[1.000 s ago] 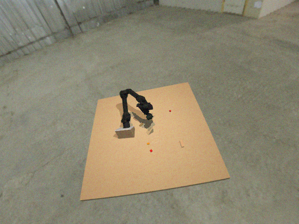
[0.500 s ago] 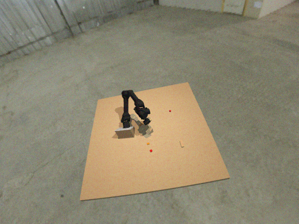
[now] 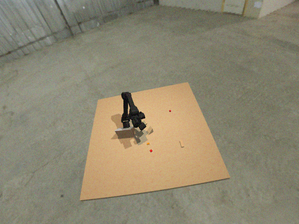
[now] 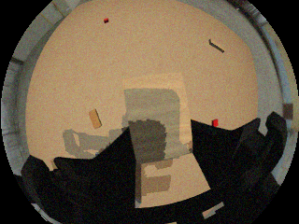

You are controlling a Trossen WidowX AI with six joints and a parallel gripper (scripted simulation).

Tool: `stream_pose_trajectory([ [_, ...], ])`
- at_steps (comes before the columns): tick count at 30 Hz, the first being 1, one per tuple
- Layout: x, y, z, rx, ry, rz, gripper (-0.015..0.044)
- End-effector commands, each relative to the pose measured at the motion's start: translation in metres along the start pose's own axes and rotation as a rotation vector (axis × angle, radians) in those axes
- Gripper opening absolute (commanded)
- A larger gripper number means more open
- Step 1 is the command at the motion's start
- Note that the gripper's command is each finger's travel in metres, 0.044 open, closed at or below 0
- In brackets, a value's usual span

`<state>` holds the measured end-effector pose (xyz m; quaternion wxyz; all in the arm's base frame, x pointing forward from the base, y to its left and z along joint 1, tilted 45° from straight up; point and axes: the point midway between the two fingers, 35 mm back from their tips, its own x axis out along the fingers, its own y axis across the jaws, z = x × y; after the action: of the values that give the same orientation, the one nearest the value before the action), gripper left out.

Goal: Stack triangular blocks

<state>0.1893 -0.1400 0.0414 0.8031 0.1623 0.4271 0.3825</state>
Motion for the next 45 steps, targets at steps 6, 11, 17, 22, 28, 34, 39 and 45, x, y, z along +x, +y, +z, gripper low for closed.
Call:
stream_pose_trajectory([
  [6,0.000,-0.004,-0.014,-0.023,-0.035,0.026,0.0000],
  [11,0.024,-0.006,-0.012,-0.022,-0.034,0.023,0.0000],
  [17,0.053,-0.004,-0.011,-0.023,-0.036,0.025,0.0000],
  [22,0.072,-0.001,-0.011,-0.025,-0.039,0.029,0.0000],
  [28,0.087,-0.001,-0.010,-0.025,-0.039,0.029,0.0000],
  [34,0.103,0.000,-0.011,-0.025,-0.041,0.031,0.0000],
  [39,0.102,0.000,-0.012,-0.030,-0.046,0.027,0.0000],
  [45,0.102,0.000,-0.012,-0.030,-0.046,0.027,0.0000],
])
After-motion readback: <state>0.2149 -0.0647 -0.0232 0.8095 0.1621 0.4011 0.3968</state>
